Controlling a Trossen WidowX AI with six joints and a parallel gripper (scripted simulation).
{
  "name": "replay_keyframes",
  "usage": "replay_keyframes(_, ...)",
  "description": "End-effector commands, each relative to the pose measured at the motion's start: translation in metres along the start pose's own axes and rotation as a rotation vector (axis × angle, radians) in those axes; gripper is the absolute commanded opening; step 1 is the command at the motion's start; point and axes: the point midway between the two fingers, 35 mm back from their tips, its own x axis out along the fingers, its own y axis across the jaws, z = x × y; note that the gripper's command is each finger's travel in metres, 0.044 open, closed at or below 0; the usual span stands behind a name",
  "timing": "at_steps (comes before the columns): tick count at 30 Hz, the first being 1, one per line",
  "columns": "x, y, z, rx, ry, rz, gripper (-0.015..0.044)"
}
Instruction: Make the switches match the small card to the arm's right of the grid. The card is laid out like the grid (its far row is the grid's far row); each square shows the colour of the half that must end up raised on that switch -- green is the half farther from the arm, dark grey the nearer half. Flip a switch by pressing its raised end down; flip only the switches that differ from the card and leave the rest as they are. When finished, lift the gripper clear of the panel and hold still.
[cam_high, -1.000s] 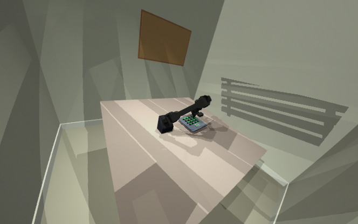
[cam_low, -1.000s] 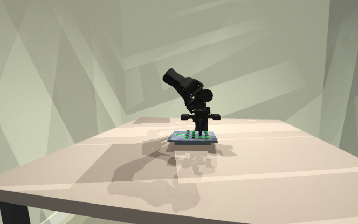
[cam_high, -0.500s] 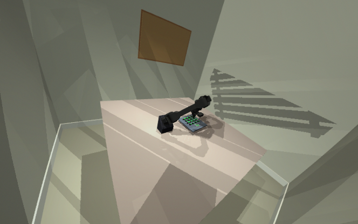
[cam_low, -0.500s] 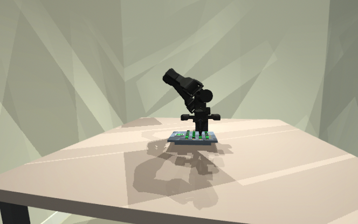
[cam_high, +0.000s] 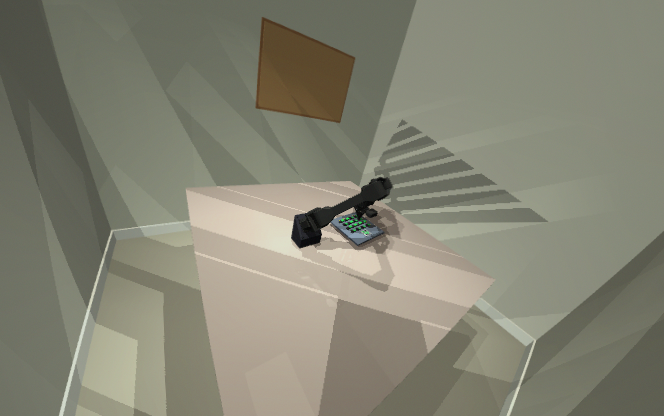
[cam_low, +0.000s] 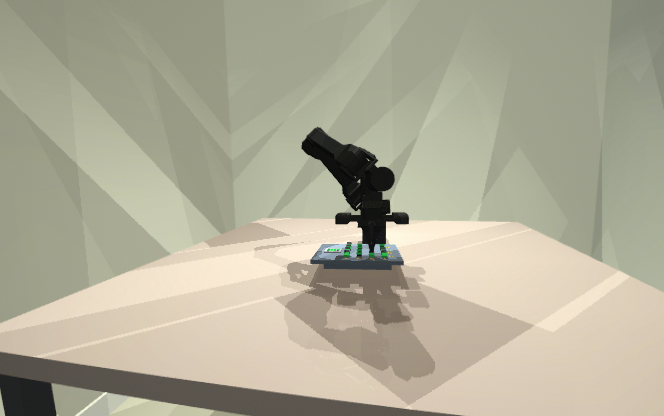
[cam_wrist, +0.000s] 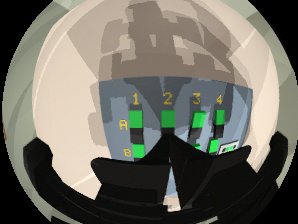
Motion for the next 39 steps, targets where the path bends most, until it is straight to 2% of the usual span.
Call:
replay_keyframes(1, 0.001, 0.000, 0.000, -0.006, -0.002, -0.006, 0.0000)
replay_keyframes(18, 0.003, -0.001, 0.000, -0.006, -0.002, -0.006, 0.0000)
replay_keyframes(20, -0.008, 0.001, 0.002, 0.000, 0.003, 0.001, 0.0000)
replay_keyframes(24, -0.059, 0.000, 0.003, -0.006, 0.024, -0.003, 0.0000)
replay_keyframes(29, -0.062, 0.000, 0.003, -0.006, 0.025, -0.004, 0.0000)
replay_keyframes(36, -0.063, -0.059, -0.032, -0.008, 0.026, -0.006, 0.0000)
replay_keyframes(39, -0.063, -0.065, -0.037, -0.008, 0.027, -0.007, 0.0000)
